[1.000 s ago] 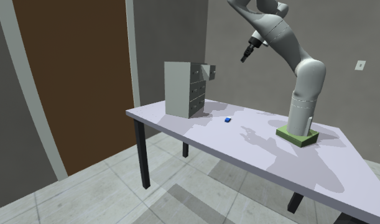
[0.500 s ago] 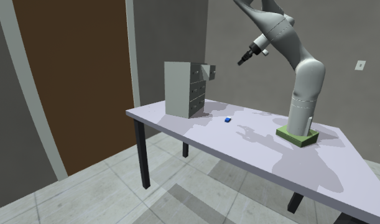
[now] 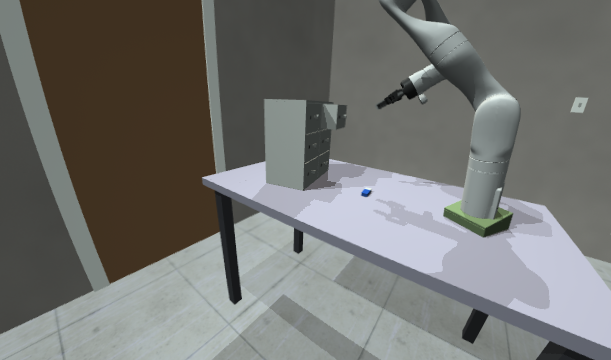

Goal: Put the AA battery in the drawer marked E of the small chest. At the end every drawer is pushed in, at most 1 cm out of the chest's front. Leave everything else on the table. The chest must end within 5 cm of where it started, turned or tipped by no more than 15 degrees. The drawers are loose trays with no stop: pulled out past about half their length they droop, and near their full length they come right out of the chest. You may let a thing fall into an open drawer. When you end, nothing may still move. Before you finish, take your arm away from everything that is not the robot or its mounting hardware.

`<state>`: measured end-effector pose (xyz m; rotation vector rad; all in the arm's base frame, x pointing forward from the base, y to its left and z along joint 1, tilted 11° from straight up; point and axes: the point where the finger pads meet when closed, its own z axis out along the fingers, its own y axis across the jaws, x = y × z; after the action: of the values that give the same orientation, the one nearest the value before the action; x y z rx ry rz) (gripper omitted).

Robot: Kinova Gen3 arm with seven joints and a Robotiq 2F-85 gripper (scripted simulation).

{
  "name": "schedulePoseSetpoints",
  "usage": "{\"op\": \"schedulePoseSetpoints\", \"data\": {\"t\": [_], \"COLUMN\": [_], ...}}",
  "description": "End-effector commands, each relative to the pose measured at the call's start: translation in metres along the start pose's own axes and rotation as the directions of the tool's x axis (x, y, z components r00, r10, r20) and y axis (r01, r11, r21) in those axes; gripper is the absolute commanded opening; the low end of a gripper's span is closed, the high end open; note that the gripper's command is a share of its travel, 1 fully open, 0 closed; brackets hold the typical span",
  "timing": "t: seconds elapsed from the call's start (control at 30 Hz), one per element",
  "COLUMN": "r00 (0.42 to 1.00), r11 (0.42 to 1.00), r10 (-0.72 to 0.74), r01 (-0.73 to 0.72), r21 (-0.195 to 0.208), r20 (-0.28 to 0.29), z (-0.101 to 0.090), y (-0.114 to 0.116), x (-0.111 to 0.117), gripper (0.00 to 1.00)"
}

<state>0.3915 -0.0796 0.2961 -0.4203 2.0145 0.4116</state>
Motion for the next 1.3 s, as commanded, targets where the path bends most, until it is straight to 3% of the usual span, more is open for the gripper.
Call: {"op": "schedulePoseSetpoints", "data": {"t": [0.0, 0.6, 1.17, 1.2, 1.27], "r00": [0.999, 0.975, 0.967, 0.967, 0.967], "r11": [0.999, 0.999, 0.999, 0.999, 0.999], "r10": [0.033, 0.028, 0.027, 0.027, 0.027], "r01": [-0.034, -0.034, -0.034, -0.034, -0.034], "r21": [0.024, 0.025, 0.026, 0.026, 0.026], "r20": [0.042, 0.220, 0.253, 0.253, 0.253], "z": [-0.003, 0.015, 0.018, 0.018, 0.018], "y": [-0.009, -0.009, -0.010, -0.010, -0.010], "x": [0.009, 0.014, 0.015, 0.015, 0.015], "gripper": [1.00, 1.00, 1.00, 0.00, 0.00]}}
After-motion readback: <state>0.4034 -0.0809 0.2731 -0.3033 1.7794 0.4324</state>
